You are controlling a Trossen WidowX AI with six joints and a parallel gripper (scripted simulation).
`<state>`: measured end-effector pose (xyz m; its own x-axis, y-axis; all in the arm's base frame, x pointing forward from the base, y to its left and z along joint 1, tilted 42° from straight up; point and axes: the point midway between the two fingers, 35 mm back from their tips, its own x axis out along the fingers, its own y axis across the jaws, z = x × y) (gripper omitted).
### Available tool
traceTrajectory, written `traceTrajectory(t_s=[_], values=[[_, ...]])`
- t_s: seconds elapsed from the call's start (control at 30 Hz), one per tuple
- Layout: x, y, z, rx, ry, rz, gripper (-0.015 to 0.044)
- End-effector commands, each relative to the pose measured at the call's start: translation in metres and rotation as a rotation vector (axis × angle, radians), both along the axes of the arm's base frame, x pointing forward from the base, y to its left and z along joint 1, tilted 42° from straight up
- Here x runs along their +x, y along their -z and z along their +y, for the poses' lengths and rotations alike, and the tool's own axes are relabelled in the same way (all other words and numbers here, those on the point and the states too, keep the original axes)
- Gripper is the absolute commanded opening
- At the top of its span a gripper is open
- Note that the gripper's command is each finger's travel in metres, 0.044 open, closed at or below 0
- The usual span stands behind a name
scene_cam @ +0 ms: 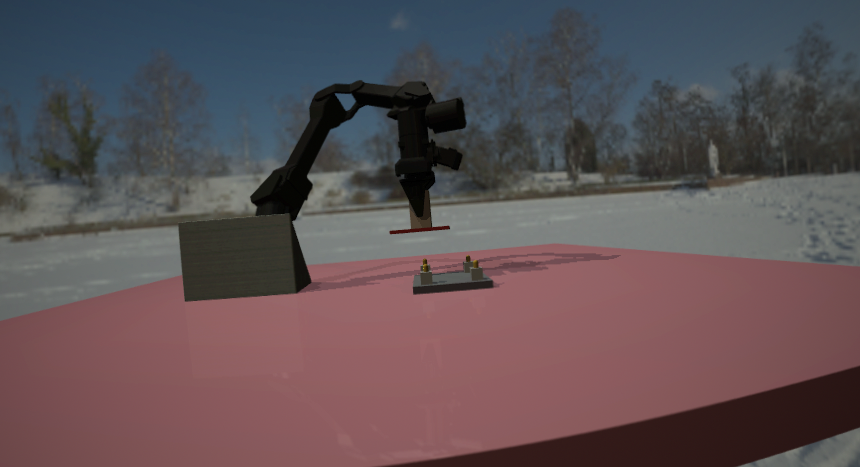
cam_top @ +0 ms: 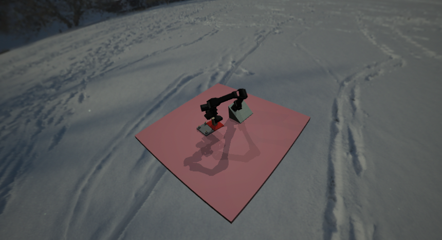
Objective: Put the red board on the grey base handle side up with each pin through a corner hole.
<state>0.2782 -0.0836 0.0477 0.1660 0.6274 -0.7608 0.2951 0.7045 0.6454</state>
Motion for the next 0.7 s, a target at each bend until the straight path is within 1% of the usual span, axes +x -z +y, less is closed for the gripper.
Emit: traceTrajectory(t_s=[0.0, 0.67], values=[[0.002, 0.006, -0.008, -0.003, -0.005, 0.003, 0.0000], [0.014, 0.039, -0.044, -0.005, -0.036, -0.015, 0.0000]])
